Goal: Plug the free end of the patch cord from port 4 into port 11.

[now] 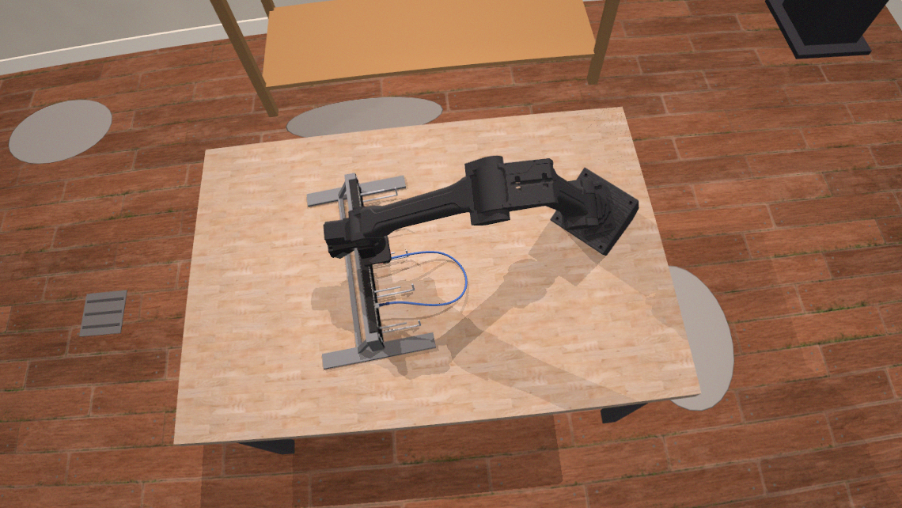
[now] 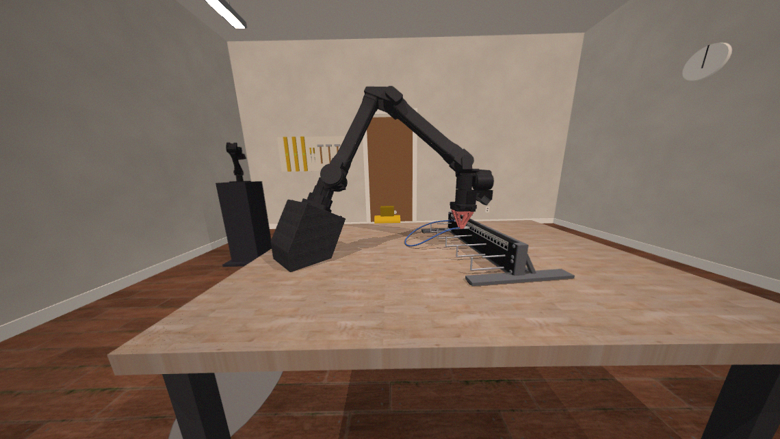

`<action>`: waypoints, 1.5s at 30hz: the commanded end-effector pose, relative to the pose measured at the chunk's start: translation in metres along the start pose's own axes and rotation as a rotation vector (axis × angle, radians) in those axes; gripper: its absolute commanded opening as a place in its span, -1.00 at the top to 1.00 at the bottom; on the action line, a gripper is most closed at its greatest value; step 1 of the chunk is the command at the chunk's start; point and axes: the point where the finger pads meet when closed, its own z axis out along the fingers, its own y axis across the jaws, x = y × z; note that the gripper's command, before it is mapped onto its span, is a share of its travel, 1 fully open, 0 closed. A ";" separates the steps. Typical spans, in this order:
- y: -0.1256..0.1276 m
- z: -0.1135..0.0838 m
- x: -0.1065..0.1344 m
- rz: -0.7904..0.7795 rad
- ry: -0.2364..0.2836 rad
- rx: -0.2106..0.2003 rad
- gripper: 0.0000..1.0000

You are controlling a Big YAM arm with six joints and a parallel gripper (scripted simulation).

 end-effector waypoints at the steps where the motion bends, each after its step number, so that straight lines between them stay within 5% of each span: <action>1: 0.010 -0.003 -0.018 -0.014 -0.019 -0.002 1.00; 45: 0.010 -0.004 -0.022 -0.015 -0.021 -0.001 1.00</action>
